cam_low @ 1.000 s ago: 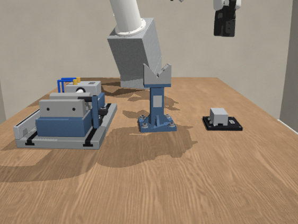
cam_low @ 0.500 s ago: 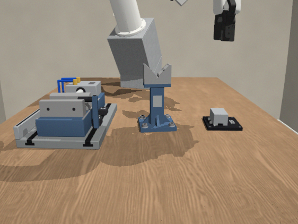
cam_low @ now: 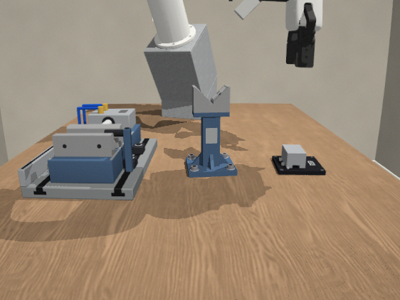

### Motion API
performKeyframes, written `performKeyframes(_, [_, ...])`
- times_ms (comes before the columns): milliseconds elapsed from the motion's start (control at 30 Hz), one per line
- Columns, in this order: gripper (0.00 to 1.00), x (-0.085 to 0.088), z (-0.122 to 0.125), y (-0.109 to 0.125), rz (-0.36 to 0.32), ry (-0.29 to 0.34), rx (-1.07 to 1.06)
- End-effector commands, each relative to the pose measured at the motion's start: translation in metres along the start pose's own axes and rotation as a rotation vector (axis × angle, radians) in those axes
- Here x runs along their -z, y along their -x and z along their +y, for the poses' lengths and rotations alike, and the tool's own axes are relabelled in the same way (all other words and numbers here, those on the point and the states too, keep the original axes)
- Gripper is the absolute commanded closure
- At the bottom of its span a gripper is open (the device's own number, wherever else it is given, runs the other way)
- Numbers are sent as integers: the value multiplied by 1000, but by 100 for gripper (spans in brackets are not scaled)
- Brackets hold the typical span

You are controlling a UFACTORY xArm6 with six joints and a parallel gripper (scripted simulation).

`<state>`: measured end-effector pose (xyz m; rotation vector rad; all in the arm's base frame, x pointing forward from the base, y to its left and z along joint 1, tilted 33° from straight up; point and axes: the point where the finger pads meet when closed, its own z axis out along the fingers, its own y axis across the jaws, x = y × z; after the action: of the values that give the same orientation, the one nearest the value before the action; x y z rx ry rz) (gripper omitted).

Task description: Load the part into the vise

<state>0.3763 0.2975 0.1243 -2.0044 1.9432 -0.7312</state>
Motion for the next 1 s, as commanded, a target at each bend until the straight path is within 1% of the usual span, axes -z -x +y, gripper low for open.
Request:
performKeyframes(0, [11,-7,-2,1,-3,-3,-1])
performKeyframes(433, [11,-37,-2,1,-3,-3,-1])
performKeyframes(500, [11,-37,-2,1,-3,-3,-1])
performKeyframes(967, [11,-73,-2,2,-3,-3,-1])
